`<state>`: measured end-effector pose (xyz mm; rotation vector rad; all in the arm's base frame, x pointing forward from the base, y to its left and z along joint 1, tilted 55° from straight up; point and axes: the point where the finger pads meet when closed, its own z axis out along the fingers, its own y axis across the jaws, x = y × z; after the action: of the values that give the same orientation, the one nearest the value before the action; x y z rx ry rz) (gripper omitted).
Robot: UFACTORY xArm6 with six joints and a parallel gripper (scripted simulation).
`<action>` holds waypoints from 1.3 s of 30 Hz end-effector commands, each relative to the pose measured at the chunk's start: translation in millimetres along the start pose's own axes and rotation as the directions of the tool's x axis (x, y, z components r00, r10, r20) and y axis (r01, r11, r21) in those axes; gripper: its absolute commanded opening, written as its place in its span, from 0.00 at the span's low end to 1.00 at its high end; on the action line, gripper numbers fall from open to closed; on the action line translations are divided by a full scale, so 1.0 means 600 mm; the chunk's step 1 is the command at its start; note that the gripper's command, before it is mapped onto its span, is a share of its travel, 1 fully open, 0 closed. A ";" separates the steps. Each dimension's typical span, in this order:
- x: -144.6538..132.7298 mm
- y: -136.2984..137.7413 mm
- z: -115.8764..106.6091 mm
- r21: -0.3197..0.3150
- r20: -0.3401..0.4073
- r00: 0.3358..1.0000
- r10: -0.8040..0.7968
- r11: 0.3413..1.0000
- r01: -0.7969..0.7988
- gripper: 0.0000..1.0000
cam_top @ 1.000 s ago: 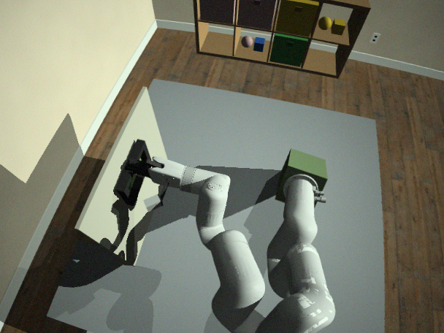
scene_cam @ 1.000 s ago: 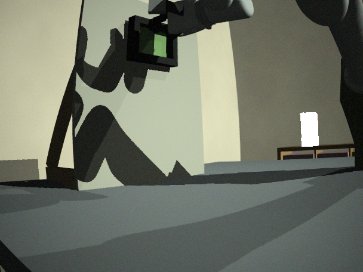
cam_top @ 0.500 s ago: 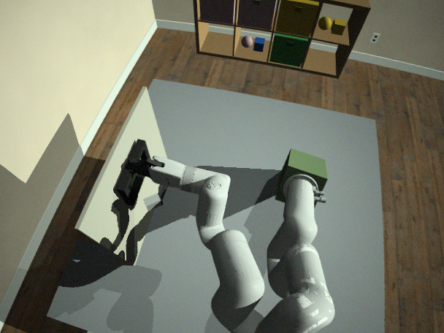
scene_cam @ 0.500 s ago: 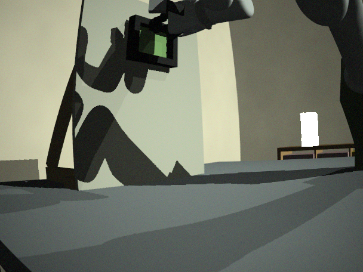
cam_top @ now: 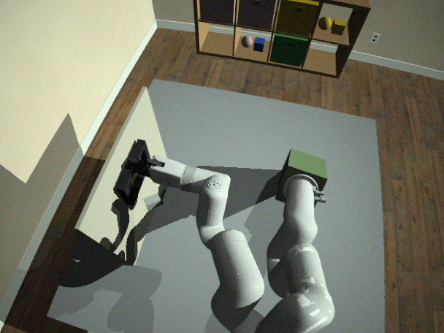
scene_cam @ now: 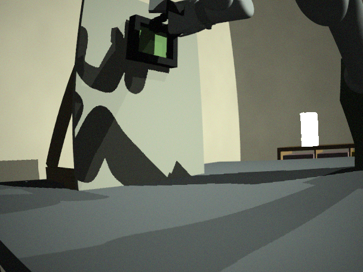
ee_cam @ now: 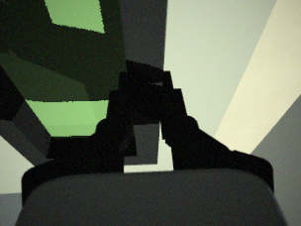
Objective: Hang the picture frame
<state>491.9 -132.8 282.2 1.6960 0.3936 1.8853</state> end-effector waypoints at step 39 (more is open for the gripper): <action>0.002 -0.004 0.001 -0.002 -0.002 1.000 0.000 1.000 0.000 0.00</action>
<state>492.5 -130.2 280.9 1.6956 0.3936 1.8867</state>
